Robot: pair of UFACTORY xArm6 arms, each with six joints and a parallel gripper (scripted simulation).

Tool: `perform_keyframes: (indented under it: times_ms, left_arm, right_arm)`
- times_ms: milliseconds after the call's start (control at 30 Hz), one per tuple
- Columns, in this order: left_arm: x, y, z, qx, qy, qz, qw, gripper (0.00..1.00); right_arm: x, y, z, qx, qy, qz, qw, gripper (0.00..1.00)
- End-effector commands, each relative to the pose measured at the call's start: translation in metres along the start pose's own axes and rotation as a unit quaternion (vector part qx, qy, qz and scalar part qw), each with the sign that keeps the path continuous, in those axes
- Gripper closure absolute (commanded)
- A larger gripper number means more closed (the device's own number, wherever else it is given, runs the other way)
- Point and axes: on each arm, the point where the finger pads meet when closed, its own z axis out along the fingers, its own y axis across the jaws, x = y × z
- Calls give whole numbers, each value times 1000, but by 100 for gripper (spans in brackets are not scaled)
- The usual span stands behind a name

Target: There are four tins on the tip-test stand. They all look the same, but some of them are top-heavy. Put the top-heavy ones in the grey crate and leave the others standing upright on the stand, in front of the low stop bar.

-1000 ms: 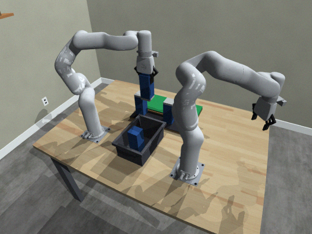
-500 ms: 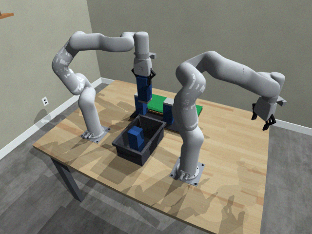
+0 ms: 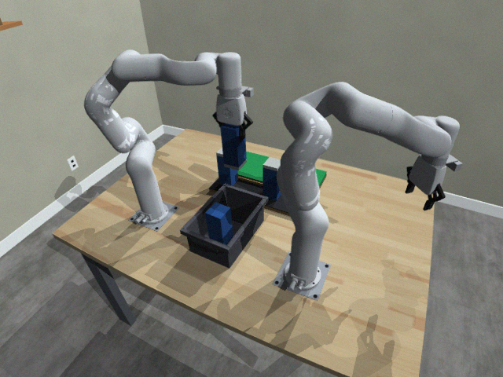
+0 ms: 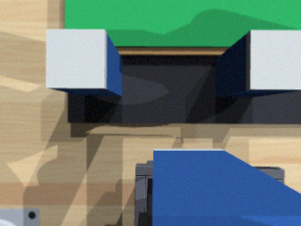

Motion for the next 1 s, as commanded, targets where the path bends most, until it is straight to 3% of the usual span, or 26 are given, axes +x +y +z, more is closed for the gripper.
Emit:
perform_keyframes:
  times_ms: [0, 533, 967]
  left_arm:
    - [0, 10, -2, -2, 1, 0, 1000, 100]
    - [-1, 42, -2, -2, 1, 1, 1000, 100]
    - [-12, 43, -2, -2, 1, 1, 1000, 100]
  right_arm:
    - [1, 0, -2, 0, 2, 0, 1000, 0]
    - [1, 0, -2, 0, 2, 0, 1000, 0]
    - [1, 0, -2, 0, 2, 0, 1000, 0]
